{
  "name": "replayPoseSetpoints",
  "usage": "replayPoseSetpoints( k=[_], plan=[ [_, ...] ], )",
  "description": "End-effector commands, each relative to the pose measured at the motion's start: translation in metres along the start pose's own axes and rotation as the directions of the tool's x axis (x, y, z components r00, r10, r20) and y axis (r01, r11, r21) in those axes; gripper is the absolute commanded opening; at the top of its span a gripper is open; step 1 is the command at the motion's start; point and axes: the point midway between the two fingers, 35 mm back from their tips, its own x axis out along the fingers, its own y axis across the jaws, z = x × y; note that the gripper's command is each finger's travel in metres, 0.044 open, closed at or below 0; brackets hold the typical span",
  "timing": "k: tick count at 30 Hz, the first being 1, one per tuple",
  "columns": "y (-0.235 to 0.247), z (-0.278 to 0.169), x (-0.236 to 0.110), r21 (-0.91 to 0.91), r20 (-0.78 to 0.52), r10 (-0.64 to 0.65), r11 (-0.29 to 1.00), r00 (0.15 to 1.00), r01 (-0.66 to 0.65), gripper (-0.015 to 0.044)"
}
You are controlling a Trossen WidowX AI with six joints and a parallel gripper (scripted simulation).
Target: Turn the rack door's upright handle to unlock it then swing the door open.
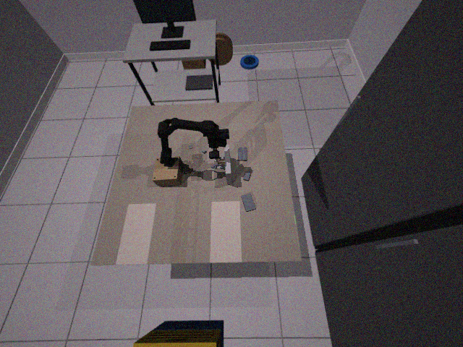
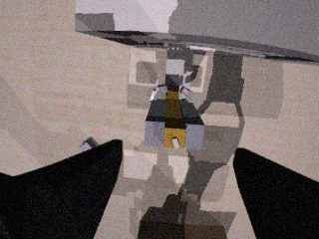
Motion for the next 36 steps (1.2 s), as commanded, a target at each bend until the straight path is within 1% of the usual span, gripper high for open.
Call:
replayPoseSetpoints(
  k=[1, 36],
  plan=[
    [0.002, 0.000, -0.001, 0.004, -0.007, 0.006, 1.000, 1.000, -0.006, 0.0293],
    [0.002, 0.001, 0.056, 0.004, -0.007, 0.006, 1.000, 1.000, -0.006, 0.0293]
  ],
)
